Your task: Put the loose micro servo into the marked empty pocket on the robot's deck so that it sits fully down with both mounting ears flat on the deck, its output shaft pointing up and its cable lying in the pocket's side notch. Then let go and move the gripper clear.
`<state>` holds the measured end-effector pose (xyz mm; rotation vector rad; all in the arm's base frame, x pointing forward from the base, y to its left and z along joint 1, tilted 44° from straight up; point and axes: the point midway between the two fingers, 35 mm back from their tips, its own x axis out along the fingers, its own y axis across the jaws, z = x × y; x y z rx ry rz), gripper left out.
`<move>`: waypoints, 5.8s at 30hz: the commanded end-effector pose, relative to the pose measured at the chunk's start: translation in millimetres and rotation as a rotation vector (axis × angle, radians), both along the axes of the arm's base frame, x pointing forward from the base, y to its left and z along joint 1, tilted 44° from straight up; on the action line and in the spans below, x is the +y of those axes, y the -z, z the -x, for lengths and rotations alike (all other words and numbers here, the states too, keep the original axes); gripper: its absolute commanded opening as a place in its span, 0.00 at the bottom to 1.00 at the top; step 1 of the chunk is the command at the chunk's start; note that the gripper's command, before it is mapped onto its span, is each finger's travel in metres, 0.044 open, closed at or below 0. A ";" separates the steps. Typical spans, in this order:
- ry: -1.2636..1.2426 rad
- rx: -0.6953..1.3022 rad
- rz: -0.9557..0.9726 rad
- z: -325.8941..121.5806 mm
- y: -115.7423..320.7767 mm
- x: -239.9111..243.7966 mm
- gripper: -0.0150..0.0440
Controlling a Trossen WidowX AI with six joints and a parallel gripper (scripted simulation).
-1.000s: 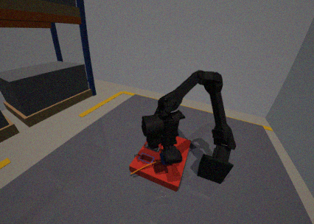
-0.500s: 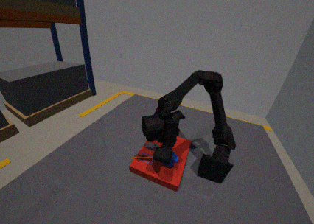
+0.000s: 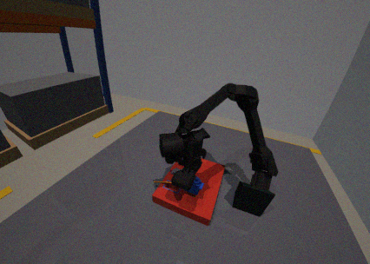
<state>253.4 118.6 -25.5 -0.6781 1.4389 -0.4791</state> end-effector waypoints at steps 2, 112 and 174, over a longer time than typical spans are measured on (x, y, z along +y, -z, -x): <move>-0.004 -0.004 0.001 -20.4 -1.3 3.1 0.25; -0.003 -0.009 0.004 -91.6 48.1 -35.5 0.48; -0.025 -0.005 -0.005 33.2 -60.0 53.1 1.00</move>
